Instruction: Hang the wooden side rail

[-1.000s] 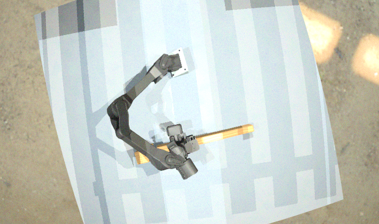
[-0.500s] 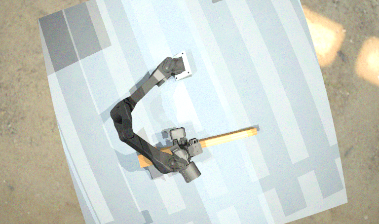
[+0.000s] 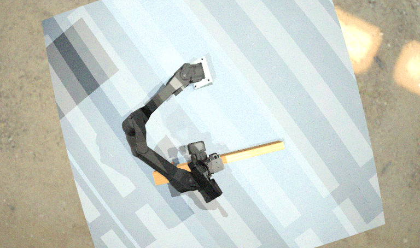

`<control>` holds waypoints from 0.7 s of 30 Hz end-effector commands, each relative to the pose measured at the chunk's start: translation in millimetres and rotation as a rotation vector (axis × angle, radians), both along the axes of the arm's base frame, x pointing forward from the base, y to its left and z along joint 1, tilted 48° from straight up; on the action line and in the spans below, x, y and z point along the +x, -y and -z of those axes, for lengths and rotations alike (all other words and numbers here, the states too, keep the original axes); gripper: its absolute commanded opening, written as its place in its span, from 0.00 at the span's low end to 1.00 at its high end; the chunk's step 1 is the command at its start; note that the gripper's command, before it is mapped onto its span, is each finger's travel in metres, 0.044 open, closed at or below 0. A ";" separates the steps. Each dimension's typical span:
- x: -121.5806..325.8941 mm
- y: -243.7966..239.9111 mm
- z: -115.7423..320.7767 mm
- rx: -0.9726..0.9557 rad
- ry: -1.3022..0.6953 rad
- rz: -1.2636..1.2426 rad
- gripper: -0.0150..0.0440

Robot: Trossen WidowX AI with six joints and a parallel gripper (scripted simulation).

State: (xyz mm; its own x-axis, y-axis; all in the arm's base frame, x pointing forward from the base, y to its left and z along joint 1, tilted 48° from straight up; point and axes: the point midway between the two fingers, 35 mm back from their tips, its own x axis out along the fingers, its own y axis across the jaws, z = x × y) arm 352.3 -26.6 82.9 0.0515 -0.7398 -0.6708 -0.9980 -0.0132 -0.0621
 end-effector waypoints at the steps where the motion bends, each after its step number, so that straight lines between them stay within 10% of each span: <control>1: 1.9 -2.2 -6.2 -0.001 0.015 -0.010 0.25; 21: 0.6 0.3 -6.9 -0.001 0.015 -0.010 0.25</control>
State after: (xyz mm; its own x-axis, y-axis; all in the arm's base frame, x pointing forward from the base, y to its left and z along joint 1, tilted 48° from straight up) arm 352.0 -28.8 85.3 0.0533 -0.7397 -0.6708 -0.9978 -0.0136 -0.0643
